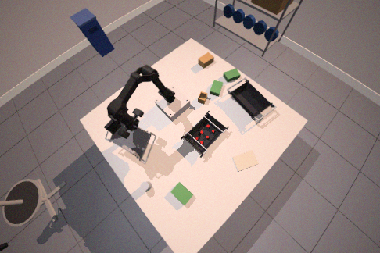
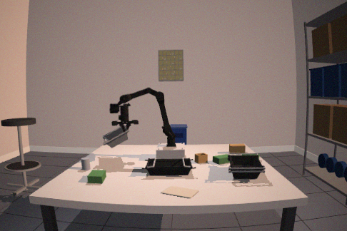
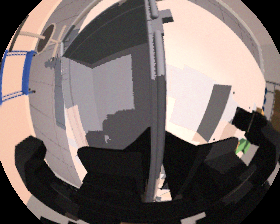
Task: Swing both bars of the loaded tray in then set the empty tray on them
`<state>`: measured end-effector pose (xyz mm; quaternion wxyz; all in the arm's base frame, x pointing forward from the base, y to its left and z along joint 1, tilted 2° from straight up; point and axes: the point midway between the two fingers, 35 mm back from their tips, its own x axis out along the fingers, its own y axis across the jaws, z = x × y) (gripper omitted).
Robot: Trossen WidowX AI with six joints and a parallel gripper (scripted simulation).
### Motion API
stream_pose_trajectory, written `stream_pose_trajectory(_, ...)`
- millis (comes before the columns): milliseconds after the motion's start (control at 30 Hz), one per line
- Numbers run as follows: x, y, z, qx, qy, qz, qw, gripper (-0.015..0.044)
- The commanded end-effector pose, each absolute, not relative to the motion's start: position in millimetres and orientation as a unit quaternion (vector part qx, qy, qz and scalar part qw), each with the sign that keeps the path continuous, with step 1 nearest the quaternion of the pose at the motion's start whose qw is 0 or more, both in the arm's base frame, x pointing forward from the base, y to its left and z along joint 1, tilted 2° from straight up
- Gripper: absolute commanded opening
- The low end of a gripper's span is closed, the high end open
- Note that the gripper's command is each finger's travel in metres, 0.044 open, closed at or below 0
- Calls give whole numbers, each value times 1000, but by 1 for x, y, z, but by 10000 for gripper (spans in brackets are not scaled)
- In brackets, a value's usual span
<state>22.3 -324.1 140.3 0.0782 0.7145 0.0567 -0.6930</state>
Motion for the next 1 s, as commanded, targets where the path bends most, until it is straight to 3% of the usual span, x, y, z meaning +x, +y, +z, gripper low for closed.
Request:
stream_pose_trajectory(0, 22, -327, 149, 714, 52, -693, 87, 0)
stream_pose_trajectory(967, 39, -325, 149, 711, 70, -691, 105, 0)
